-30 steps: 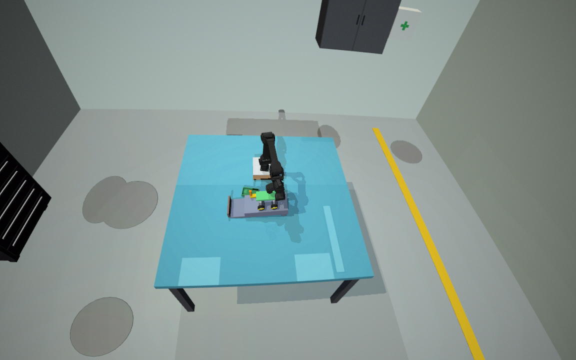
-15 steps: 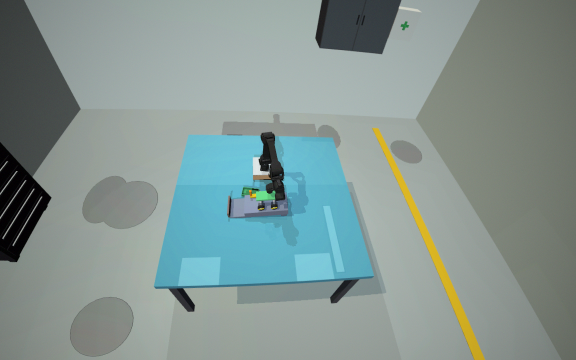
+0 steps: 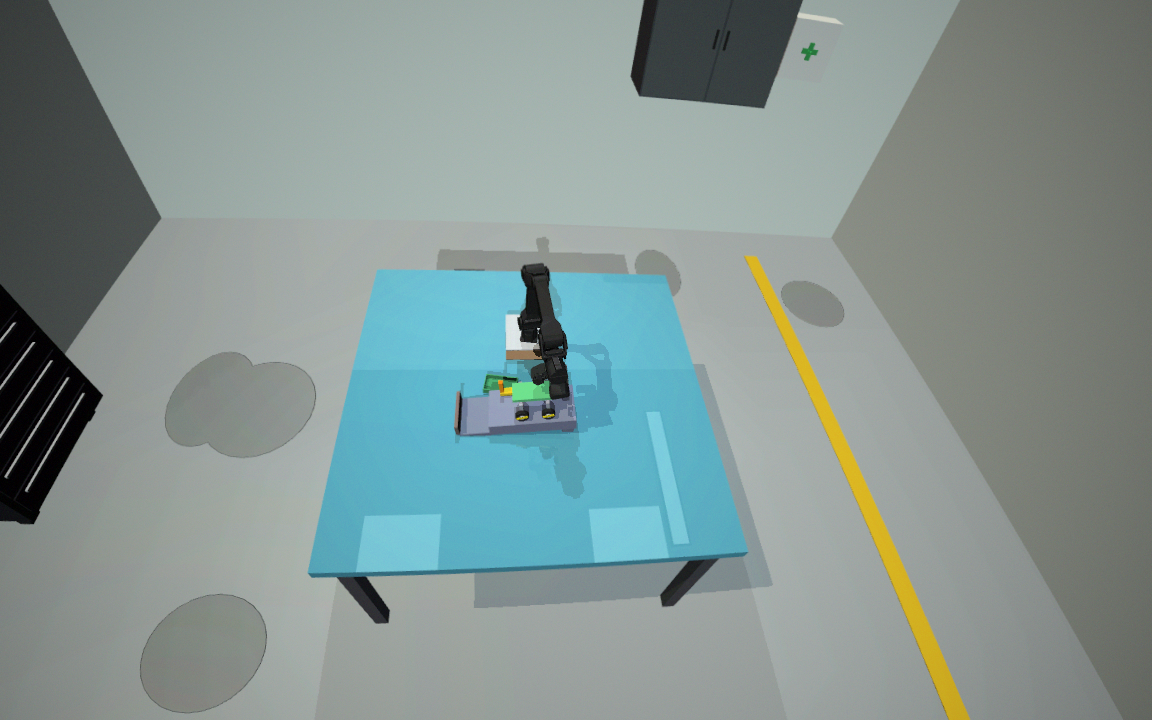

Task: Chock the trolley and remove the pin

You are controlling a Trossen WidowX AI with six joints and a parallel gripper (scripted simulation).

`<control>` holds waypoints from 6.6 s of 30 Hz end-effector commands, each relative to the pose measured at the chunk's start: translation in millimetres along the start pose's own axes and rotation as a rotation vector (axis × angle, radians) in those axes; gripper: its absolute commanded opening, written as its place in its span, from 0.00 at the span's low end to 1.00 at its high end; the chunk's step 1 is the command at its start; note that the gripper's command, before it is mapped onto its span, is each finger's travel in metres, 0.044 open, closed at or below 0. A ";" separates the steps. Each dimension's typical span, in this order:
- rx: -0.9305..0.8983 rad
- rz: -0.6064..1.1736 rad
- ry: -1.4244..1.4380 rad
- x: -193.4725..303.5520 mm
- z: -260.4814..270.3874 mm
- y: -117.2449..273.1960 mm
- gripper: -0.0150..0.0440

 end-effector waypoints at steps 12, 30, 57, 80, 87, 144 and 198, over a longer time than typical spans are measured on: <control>-0.003 0.004 0.003 1.3 -0.5 13.9 0.25; -0.003 0.004 0.003 3.6 -1.1 27.3 0.25; -0.003 0.007 0.003 35.3 -8.0 29.7 0.25; 0.003 0.006 0.002 18.7 -80.3 25.9 0.25; 0.004 0.006 0.002 15.8 -89.6 26.2 0.25; 0.000 -0.014 0.002 -188.2 -38.1 54.0 0.25; -0.211 -0.137 -1.285 -190.7 -41.5 55.7 0.25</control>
Point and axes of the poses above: the point midway between the two fingers, 35 mm back from their tips, its own y axis back along the fingers, its own z axis across the jaws, x = y × z, the point moved 8 cm from there along y, back along the fingers, and after that the axes turned 14 degrees about -y, right-handed, at the moved point
